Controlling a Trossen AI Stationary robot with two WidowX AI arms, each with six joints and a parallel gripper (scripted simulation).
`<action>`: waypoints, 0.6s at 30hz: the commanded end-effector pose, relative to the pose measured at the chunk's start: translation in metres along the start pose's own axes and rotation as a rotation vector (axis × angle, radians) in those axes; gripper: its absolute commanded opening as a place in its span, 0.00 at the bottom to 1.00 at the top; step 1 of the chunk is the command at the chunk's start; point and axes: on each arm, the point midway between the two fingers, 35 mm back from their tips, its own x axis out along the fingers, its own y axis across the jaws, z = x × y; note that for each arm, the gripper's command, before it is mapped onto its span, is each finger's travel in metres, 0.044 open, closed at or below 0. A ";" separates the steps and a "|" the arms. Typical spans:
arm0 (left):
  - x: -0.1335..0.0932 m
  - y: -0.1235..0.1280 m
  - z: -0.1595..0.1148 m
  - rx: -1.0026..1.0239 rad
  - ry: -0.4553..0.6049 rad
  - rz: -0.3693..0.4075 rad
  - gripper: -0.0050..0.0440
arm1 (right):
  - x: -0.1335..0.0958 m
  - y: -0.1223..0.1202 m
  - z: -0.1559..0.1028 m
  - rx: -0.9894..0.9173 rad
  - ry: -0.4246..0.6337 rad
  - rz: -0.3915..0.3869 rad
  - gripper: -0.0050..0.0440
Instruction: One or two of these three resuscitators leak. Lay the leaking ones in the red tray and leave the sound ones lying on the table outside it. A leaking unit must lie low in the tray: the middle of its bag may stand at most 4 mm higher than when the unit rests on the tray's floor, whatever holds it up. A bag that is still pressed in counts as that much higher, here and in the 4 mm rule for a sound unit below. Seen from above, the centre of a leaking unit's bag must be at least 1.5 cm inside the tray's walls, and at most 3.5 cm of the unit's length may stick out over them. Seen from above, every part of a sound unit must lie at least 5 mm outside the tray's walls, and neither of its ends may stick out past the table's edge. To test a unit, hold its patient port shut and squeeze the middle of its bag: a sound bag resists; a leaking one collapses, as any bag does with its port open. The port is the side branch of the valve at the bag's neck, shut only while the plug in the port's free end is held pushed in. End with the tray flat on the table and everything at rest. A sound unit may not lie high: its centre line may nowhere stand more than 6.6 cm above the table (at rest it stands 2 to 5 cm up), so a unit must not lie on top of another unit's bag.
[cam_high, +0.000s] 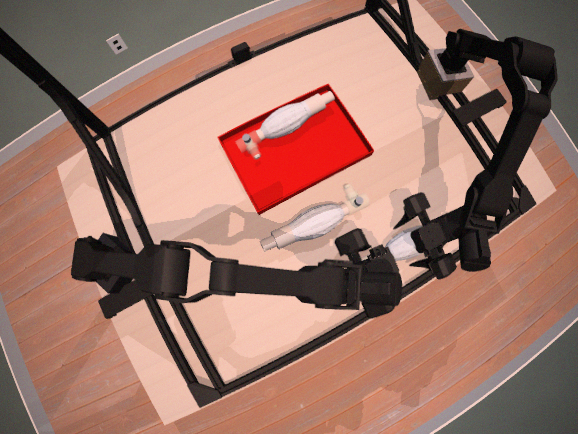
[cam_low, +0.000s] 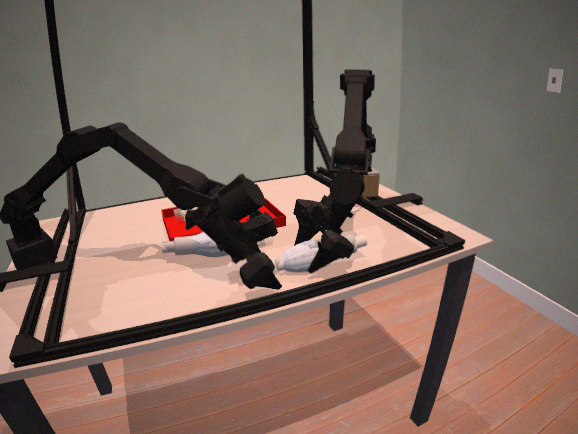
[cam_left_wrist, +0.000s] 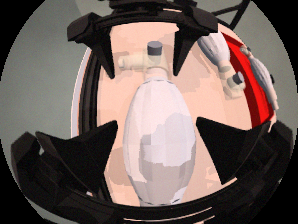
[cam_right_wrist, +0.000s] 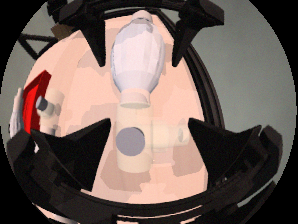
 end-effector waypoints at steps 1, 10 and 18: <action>0.000 0.000 -0.001 0.000 0.000 -0.001 1.00 | 0.000 -0.001 -0.001 0.002 0.002 -0.002 1.00; 0.000 0.000 0.000 0.001 -0.001 0.001 1.00 | -0.059 0.000 0.043 0.003 0.002 -0.002 1.00; 0.000 0.000 0.000 0.001 -0.001 0.001 1.00 | -0.072 -0.001 0.053 0.003 0.002 -0.002 1.00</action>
